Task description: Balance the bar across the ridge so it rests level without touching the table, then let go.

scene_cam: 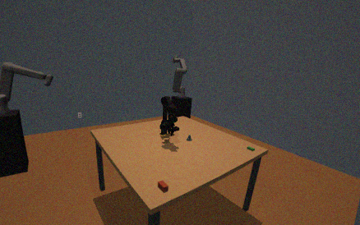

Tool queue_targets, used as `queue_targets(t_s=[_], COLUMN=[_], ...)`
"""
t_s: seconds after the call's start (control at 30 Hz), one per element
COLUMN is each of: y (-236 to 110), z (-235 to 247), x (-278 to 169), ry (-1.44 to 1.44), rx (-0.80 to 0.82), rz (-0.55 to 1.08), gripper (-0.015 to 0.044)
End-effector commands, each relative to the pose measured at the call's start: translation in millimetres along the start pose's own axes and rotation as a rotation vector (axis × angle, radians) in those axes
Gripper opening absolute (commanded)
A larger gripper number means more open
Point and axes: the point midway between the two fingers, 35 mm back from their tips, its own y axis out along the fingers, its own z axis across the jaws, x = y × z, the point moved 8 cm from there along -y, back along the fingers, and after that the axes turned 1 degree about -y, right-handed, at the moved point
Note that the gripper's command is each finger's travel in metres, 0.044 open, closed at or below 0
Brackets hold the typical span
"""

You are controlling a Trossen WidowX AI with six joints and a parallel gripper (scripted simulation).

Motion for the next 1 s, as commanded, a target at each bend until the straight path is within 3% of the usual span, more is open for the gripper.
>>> queue_targets(t_s=[0.0, 0.27, 0.97], y=[-14, -33, -35], z=[-2, -5, 29], x=[-1, -2, -51], ry=[0.003, 0.003, 0.265], rx=[0.008, 0.008, 0.011], rz=[-0.009, -0.009, -0.003], gripper=[0.0000, 0.0000, 0.0000])
